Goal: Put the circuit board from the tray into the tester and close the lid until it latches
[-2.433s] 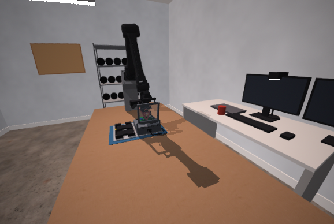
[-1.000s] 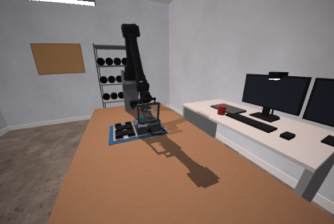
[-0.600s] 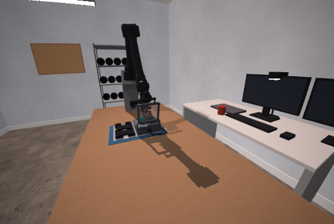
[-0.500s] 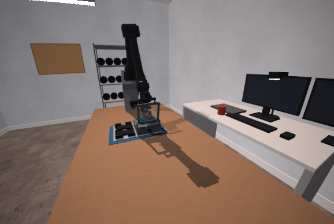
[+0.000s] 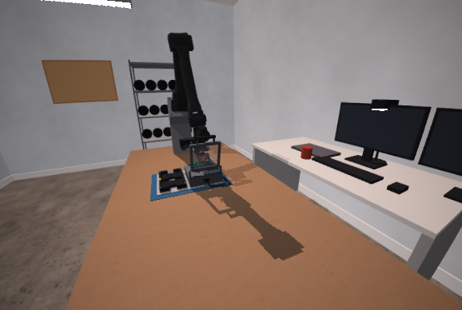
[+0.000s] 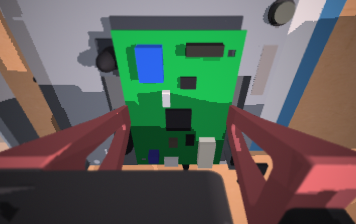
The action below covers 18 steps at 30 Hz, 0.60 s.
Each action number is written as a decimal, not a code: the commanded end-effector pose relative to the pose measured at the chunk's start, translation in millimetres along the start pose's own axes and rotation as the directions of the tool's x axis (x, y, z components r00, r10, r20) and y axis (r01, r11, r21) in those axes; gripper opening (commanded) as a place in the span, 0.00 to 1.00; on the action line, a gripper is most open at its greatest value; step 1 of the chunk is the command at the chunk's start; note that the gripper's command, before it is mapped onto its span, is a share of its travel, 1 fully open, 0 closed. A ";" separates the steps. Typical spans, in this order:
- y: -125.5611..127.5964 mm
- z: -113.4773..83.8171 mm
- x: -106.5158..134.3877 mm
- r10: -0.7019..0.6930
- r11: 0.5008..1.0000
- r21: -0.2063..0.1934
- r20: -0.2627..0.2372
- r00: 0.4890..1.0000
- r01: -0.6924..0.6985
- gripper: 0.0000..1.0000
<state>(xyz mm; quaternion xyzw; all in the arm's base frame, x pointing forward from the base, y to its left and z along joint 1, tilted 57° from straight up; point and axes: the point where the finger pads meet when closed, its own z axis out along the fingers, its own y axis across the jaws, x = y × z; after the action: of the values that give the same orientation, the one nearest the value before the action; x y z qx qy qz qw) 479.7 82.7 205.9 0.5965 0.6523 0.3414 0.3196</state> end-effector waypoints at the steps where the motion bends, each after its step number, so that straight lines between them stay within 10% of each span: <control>1: 14.1 -13.1 7.1 0.006 0.999 -0.050 -0.016 1.000 -0.006 0.72; 18: 15.6 -13.3 7.2 0.006 0.999 -0.053 -0.016 1.000 -0.006 0.72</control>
<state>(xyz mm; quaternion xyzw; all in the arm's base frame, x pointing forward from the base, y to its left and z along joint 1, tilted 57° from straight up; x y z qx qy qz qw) 480.1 82.7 206.6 0.5961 0.6517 0.3425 0.3203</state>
